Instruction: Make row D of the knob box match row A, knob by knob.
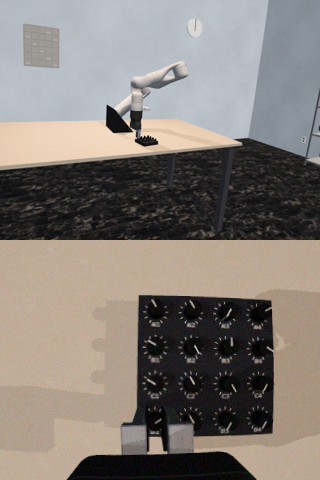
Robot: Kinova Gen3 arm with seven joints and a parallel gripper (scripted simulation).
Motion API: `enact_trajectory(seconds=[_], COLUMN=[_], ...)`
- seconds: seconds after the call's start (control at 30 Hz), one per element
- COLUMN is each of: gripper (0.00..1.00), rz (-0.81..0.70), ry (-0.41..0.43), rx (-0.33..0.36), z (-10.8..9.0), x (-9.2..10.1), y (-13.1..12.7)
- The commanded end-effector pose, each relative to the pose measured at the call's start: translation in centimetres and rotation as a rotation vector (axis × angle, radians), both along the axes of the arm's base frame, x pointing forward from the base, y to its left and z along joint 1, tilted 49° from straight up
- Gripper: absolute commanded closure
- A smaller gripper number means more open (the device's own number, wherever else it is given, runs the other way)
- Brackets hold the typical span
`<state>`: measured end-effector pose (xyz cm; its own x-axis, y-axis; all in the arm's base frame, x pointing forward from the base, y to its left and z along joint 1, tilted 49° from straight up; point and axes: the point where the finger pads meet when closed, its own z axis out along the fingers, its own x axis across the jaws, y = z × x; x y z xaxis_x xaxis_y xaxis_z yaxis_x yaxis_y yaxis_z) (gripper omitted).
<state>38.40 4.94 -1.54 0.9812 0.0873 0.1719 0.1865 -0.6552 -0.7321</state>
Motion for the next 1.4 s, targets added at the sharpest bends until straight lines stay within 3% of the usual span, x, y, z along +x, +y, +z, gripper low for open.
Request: enact_trajectory(seconds=[0.0,1.37], gripper=[0.70,0.70], rz=[0.000,0.020], ry=[-0.007,-0.031], rx=[-0.005,-0.008], z=[-0.21,-0.22], x=[0.11,0.19], y=[-0.01,-0.05])
